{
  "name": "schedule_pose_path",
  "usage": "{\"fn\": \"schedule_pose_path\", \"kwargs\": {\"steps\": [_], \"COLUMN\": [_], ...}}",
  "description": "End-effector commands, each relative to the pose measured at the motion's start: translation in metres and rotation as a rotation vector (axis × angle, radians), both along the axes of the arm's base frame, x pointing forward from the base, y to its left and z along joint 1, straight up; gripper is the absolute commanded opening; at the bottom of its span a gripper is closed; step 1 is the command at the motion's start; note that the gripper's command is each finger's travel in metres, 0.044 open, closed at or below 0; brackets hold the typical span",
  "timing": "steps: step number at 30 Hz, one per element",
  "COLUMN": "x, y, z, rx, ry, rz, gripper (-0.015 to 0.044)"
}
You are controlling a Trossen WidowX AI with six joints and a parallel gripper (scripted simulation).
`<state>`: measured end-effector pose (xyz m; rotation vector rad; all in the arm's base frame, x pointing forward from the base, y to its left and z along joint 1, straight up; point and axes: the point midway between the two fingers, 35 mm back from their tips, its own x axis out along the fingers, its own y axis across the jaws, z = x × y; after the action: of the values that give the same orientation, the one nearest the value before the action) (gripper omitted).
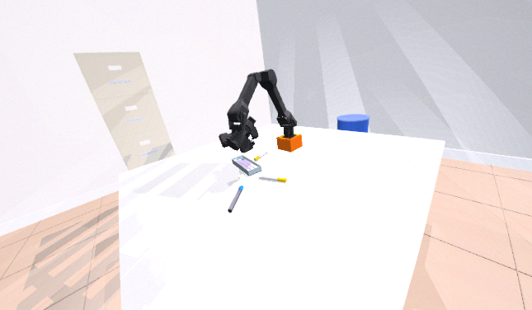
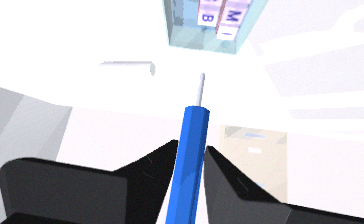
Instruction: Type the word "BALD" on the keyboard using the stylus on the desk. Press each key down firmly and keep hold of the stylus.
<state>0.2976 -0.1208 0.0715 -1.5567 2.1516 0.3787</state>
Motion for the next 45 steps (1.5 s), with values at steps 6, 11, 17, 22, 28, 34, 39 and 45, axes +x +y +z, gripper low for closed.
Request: {"fn": "schedule_pose_path", "kwargs": {"steps": [6, 11, 17, 22, 28, 34, 39, 45], "x": [-0.002, -0.001, 0.001, 0.002, 0.002, 0.002, 0.002, 0.000], "y": [0.000, 0.000, 0.000, 0.000, 0.000, 0.000, 0.000, 0.000], "z": [-0.033, -0.033, -0.036, -0.039, -0.039, -0.039, -0.039, -0.039], "rx": [-0.001, -0.001, -0.001, -0.001, -0.001, -0.001, -0.001, -0.001], "ry": [0.020, 0.020, 0.020, 0.020, 0.020, 0.020, 0.020, 0.020], "rz": [0.006, 0.006, 0.007, 0.007, 0.007, 0.007, 0.007, 0.007], "gripper": [0.0000, 0.0026, 0.0081, 0.0081, 0.0081, 0.0081, 0.0081, 0.0081]}}
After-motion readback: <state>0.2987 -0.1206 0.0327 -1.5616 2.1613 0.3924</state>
